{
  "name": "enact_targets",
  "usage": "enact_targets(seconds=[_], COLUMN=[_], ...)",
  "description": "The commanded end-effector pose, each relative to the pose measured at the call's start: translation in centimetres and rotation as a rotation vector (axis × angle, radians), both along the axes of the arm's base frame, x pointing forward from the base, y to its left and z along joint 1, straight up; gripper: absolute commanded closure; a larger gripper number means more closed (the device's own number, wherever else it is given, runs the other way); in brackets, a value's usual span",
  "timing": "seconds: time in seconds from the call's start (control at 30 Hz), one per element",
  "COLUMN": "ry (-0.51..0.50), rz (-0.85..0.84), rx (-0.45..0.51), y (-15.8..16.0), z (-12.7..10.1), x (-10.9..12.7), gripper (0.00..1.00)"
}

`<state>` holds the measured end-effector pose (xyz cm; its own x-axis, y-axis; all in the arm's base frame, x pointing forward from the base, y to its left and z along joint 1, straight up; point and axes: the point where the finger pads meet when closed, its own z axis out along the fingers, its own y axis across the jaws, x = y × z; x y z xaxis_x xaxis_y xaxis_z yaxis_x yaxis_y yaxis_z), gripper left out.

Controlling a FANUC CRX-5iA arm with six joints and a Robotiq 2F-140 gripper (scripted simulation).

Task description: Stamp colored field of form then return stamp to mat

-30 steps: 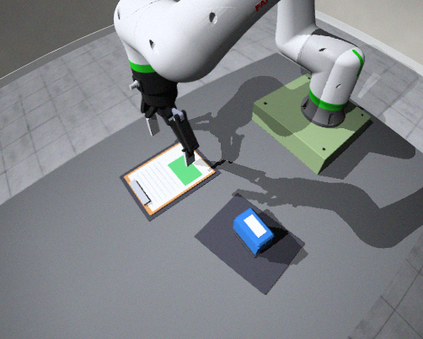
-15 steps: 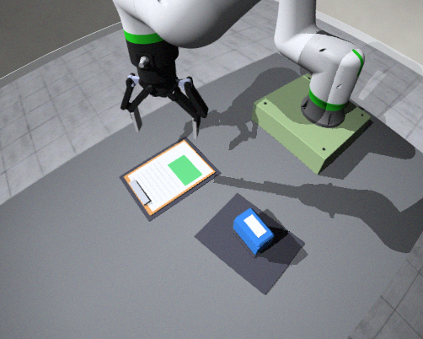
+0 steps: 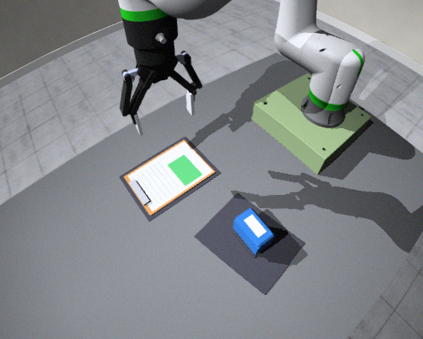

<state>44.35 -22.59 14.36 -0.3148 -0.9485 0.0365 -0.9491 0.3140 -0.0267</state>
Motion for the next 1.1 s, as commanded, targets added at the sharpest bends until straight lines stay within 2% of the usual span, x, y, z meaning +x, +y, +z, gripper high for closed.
enact_targets(seconds=[0.0, 0.17, 0.37, 0.43, 0.7, 0.87, 0.93, 1.07], ry=[0.012, 0.012, 0.012, 0.012, 0.012, 0.012, 0.012, 0.012], rz=[0.103, 0.103, 0.103, 0.103, 0.103, 0.103, 0.103, 0.103], rx=[0.04, 0.041, 0.041, 0.041, 0.041, 0.041, 0.041, 0.041], y=[0.3, 2.9, 9.6, 9.6, 20.9, 26.6, 28.1, 29.1], z=[-0.1, -0.6, -1.7, -1.7, -3.7, -4.7, -5.0, -5.1], x=[0.0, 0.2, 0.8, 0.8, 1.8, 2.3, 2.4, 2.5], gripper=[0.47, 0.47, 0.47, 0.47, 0.47, 0.47, 0.47, 0.47])
